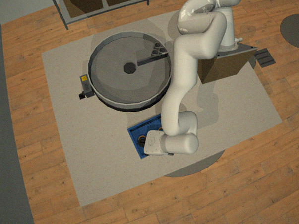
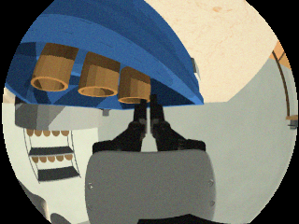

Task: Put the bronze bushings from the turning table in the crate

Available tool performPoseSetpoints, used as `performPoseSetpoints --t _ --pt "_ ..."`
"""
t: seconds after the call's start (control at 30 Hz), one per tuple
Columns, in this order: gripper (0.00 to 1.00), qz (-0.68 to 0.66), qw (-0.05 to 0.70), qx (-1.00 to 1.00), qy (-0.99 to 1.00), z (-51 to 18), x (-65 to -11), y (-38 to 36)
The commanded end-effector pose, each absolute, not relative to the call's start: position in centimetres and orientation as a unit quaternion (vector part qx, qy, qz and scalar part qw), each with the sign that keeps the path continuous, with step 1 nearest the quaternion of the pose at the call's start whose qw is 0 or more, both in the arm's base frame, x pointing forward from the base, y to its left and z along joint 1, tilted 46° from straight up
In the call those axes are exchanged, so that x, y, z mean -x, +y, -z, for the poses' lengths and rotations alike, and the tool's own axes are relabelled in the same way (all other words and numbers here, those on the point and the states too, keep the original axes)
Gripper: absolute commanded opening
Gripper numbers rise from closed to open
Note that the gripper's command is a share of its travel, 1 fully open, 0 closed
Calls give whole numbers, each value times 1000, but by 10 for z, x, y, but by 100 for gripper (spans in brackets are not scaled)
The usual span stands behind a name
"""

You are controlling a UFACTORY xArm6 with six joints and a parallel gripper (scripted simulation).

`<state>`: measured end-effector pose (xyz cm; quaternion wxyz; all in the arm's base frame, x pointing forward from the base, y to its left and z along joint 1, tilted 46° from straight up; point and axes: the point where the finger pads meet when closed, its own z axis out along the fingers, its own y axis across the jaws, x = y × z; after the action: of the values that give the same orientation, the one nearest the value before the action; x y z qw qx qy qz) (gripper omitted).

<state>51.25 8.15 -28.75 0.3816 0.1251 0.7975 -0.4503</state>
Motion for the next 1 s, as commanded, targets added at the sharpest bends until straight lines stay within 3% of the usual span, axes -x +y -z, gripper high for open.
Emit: performPoseSetpoints --t 0.0,0.43,0.47,0.97 --pt "0 449 383 -126 798 286 -514 83" --pt "0 449 383 -126 798 286 -514 83" --pt "11 449 383 -126 798 286 -514 83" --pt "11 449 383 -126 798 286 -514 83"
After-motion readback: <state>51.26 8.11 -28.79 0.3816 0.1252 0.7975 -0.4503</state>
